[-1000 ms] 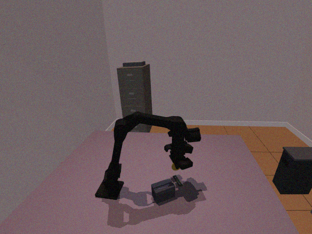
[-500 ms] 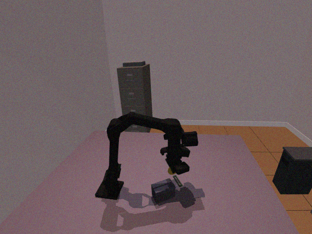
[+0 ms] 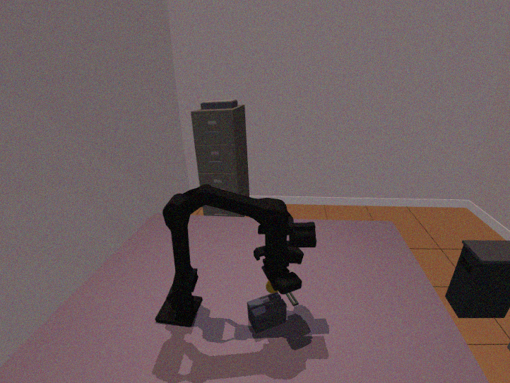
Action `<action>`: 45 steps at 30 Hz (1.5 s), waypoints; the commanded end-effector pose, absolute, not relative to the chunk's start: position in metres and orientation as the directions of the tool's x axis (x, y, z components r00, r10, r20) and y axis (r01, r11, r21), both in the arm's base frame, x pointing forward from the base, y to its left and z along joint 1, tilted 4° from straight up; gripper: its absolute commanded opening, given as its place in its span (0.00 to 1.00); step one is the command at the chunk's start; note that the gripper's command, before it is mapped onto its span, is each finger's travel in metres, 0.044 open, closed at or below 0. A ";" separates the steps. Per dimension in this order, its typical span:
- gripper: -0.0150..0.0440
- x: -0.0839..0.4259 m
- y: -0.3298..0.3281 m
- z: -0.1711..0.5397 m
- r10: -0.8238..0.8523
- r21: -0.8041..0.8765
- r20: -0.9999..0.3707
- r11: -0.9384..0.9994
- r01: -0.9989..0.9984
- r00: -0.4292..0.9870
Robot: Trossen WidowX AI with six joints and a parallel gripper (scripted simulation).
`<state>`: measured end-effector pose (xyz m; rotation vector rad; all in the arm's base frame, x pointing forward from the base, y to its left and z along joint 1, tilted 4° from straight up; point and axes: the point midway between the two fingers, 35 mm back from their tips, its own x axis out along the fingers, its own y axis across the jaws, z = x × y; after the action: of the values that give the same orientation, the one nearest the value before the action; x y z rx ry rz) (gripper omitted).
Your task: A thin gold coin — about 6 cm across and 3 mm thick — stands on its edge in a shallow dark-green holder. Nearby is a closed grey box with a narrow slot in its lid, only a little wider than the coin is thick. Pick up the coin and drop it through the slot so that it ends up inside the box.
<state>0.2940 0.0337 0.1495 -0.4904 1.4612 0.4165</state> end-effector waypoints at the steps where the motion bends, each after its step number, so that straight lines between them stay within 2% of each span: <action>1: 0.25 0.287 0.027 0.151 -0.022 -0.063 -0.997 0.831 -0.553 0.081; 13: 0.25 0.270 0.006 0.148 -0.024 -0.065 -0.997 0.831 -0.553 0.080; 45: 0.25 0.270 0.005 0.147 -0.029 -0.060 -0.998 0.831 -0.553 0.064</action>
<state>0.2699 0.0052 0.1472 -0.4954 1.4675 0.4215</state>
